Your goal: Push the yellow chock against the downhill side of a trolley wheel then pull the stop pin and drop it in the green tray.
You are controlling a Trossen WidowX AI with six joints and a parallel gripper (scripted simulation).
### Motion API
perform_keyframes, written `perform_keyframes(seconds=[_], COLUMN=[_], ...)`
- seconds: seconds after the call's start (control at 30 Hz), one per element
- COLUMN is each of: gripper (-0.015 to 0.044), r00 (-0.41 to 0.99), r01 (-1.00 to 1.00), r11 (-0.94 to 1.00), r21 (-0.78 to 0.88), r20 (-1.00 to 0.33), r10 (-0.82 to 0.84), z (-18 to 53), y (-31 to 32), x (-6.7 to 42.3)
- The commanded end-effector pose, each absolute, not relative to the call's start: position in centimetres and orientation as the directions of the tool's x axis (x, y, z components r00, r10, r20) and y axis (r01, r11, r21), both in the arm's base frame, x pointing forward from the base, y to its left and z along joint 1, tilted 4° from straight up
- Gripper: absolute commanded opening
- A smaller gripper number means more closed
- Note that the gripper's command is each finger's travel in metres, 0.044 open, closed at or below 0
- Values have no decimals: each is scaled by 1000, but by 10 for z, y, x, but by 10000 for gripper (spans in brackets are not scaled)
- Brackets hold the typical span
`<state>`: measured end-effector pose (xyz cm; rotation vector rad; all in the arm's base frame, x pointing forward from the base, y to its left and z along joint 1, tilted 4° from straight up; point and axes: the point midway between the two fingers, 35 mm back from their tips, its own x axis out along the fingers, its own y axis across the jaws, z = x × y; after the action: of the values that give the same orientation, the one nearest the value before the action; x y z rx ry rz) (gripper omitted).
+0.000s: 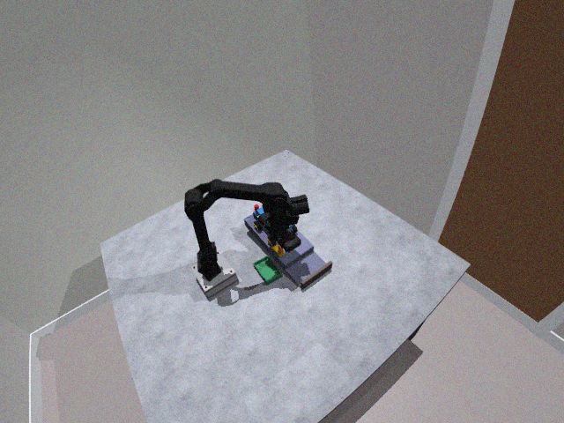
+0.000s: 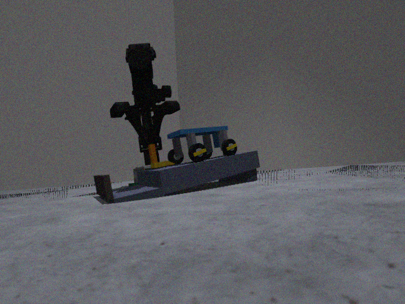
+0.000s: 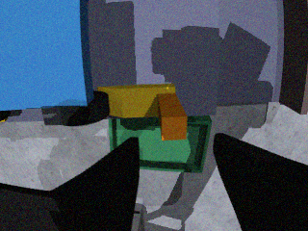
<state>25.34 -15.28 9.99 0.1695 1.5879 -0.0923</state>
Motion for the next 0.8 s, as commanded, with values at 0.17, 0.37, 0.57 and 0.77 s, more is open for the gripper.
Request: perform_keyframes(seconds=[0.17, 0.37, 0.57, 0.77], gripper=[269, 190, 190, 190], r00=[-12, 72, 130, 155], r01=[170, 368, 435, 468], r11=[984, 929, 899, 880], r21=[45, 39, 53, 75], r20=[-999, -997, -991, -988], r10=[47, 13, -4, 2], z=[103, 113, 123, 129], y=[-153, -154, -144, -123], x=[254, 273, 291, 304])
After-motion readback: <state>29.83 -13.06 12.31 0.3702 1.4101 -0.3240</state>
